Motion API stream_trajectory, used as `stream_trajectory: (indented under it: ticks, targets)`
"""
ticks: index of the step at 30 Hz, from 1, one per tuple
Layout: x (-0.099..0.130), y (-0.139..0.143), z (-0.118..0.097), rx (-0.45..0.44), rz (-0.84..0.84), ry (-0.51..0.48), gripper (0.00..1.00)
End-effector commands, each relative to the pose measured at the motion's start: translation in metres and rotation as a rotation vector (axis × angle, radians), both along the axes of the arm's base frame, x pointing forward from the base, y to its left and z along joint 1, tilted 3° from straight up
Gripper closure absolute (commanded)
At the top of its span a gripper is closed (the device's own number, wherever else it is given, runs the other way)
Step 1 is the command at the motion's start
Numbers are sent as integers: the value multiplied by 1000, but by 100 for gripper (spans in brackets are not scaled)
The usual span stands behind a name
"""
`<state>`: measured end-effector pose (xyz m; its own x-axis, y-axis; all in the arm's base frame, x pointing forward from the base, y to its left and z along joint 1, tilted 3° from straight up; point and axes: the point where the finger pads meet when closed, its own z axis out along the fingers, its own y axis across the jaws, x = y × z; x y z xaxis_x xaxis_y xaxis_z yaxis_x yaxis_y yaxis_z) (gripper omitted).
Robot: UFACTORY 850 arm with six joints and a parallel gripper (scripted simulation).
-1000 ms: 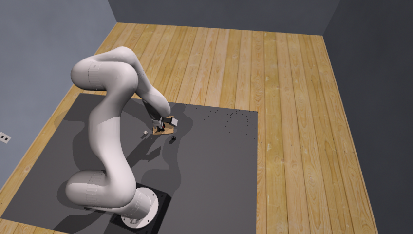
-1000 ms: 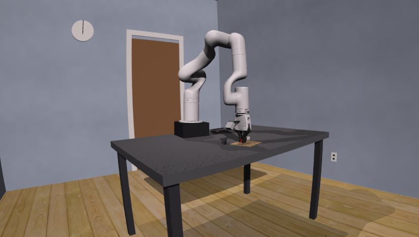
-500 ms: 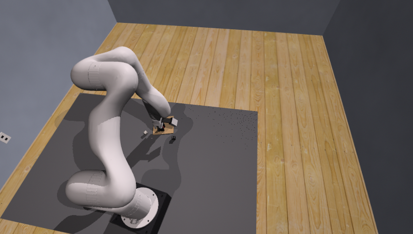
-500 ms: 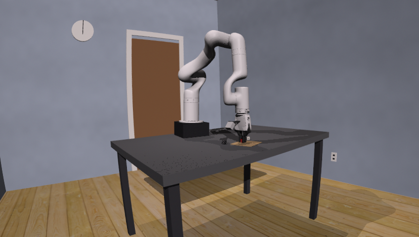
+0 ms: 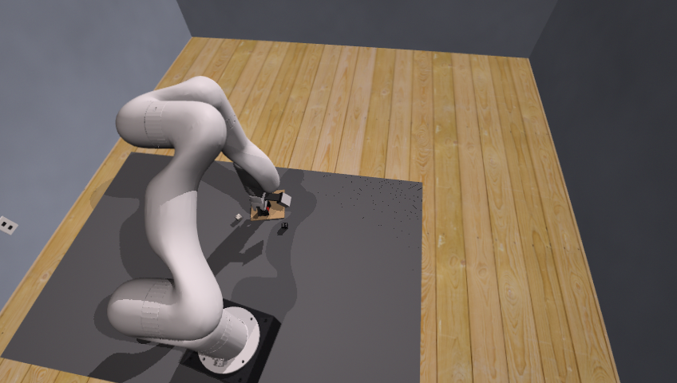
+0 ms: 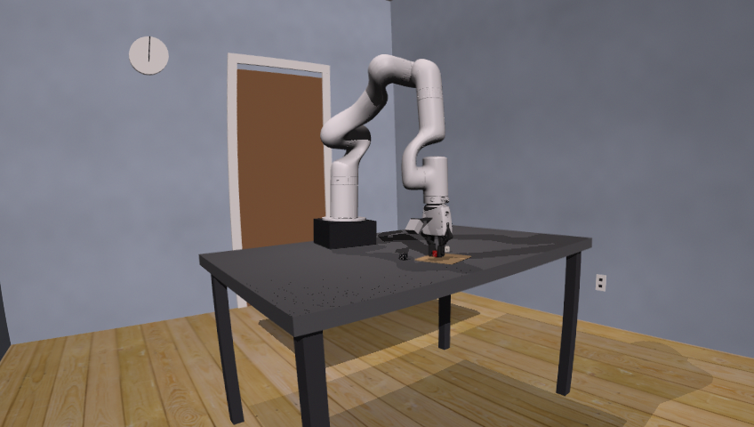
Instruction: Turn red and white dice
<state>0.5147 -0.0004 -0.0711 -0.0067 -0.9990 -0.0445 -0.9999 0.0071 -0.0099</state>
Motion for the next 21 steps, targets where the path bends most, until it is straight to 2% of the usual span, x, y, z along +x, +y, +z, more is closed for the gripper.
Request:
stream_trajectory:
  ticks: [1, 12, 21]
  targets:
    - [1, 0, 1, 0, 0, -2, 64]
    - [1, 0, 4, 0, 0, -2, 64]
    - [1, -1, 28, 0, 0, -2, 64]
